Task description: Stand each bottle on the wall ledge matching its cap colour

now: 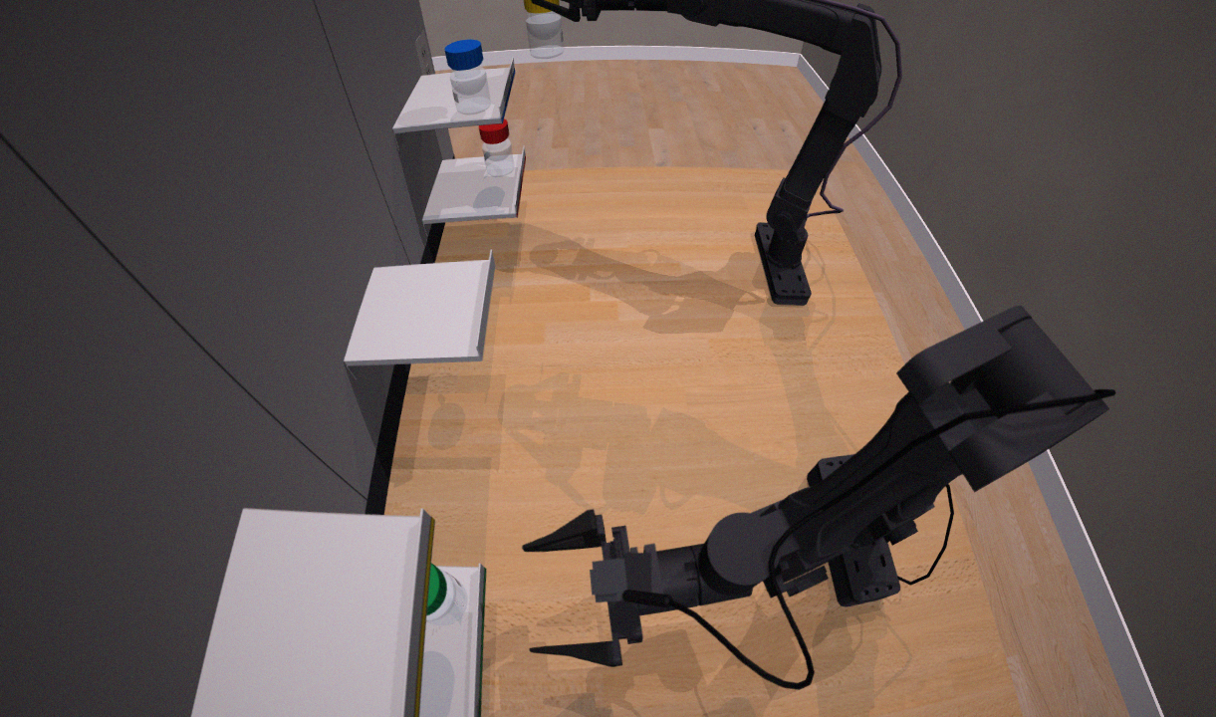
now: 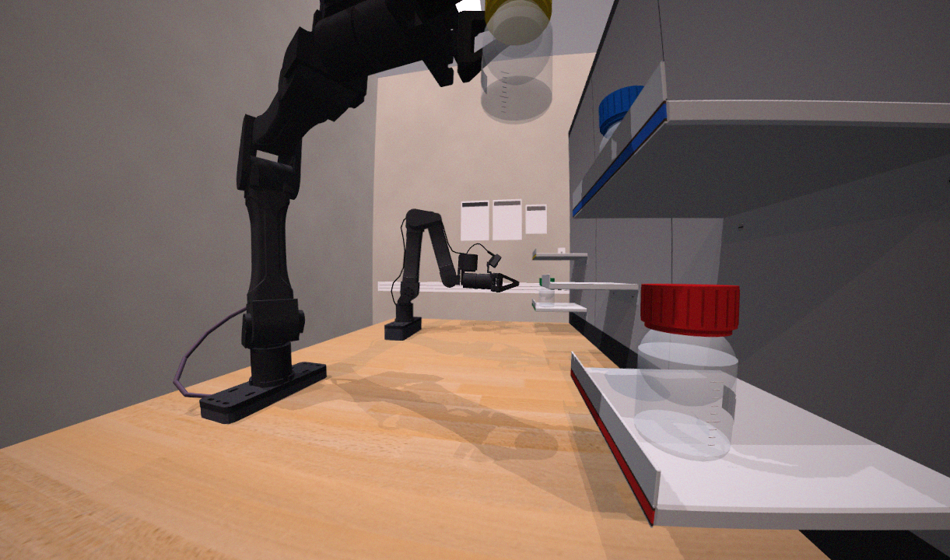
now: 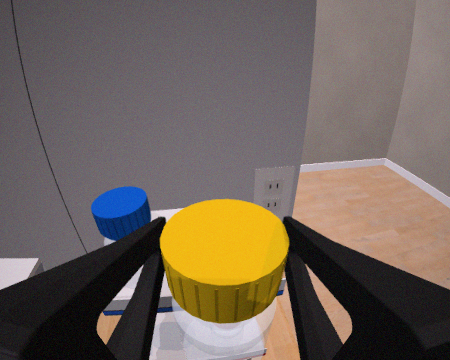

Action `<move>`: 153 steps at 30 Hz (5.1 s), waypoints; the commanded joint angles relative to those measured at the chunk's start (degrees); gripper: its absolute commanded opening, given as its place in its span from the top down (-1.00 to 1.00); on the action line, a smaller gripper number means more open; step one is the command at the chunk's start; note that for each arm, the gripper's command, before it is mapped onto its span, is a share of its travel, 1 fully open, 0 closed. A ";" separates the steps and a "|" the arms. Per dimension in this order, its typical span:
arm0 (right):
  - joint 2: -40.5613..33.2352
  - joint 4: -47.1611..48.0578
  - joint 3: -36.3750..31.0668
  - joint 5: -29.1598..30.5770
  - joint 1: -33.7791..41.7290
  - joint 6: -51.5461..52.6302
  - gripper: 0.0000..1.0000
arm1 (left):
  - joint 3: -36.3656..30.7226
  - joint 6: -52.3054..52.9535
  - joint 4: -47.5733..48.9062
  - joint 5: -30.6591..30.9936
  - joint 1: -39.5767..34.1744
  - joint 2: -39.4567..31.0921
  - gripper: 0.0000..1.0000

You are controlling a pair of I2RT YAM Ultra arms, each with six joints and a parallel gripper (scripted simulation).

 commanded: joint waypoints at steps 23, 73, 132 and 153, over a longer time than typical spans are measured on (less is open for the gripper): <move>4.58 9.15 -0.15 44.45 44.44 1.29 0.01 | 34.87 8.69 -73.07 9.95 13.86 -32.87 -1.00; 10.69 28.74 -12.45 41.36 63.31 -0.72 0.01 | 54.52 11.48 -86.65 11.30 17.69 -28.80 -1.00; 26.91 25.85 7.99 37.17 59.34 0.08 0.01 | 54.52 11.48 -86.65 11.30 17.69 -28.80 -1.00; 26.68 25.69 7.82 37.60 59.68 -0.24 0.01 | 56.59 10.76 -94.92 7.07 12.13 -30.38 -1.00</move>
